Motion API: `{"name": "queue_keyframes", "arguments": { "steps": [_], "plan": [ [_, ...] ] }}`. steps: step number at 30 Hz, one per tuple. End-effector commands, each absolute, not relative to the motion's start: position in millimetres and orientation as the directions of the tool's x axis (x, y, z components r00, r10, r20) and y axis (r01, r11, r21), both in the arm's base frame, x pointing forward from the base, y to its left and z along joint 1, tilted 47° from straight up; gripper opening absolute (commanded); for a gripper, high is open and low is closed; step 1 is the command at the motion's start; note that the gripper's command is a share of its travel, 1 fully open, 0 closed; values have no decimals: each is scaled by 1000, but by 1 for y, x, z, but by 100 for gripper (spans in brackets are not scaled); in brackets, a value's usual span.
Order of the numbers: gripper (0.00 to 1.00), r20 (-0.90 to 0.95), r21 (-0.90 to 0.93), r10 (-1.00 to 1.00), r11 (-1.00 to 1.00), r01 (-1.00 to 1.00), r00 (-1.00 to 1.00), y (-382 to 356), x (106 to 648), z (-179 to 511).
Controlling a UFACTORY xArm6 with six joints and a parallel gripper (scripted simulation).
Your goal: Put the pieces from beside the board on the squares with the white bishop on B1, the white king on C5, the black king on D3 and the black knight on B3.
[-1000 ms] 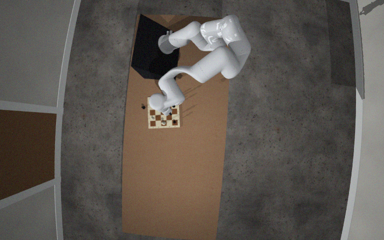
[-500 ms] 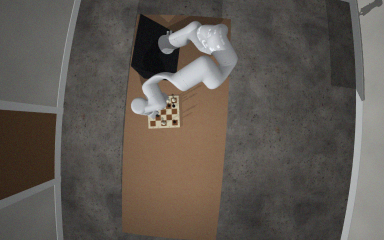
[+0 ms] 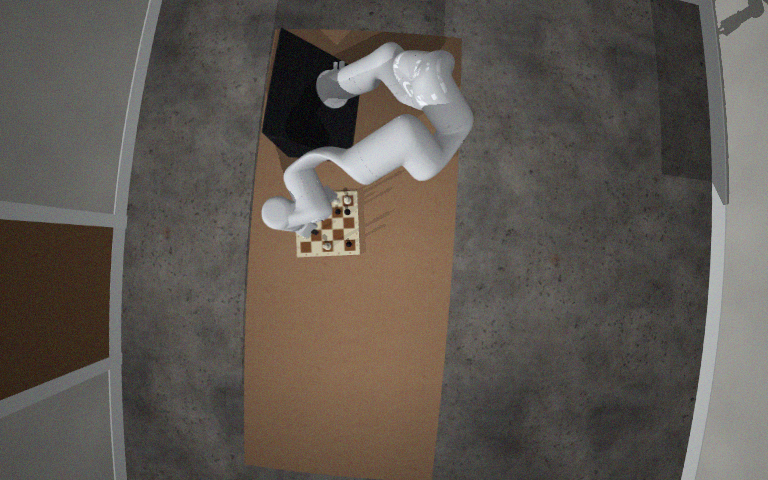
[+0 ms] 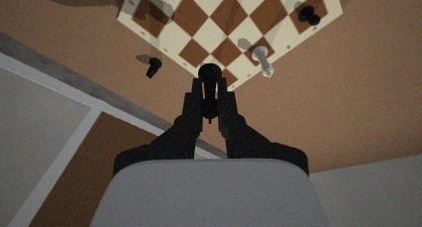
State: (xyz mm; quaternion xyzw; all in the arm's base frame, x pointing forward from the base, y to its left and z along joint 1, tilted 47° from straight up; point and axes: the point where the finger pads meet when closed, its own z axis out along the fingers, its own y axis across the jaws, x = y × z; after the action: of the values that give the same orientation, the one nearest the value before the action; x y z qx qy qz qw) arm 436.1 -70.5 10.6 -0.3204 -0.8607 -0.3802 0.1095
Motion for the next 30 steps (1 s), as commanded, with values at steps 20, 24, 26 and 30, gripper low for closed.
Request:
{"name": "queue_keyframes", "arguments": {
  "steps": [20,24,26,30],
  "plan": [
    [0,429,585,470,506,634,-771,-12,442,-45],
    [0,429,585,470,506,634,-771,-8,443,-49],
    [0,429,585,470,506,634,-771,-8,443,-50],
    [0,429,585,470,506,634,-771,-7,443,-50]
  ]
}}
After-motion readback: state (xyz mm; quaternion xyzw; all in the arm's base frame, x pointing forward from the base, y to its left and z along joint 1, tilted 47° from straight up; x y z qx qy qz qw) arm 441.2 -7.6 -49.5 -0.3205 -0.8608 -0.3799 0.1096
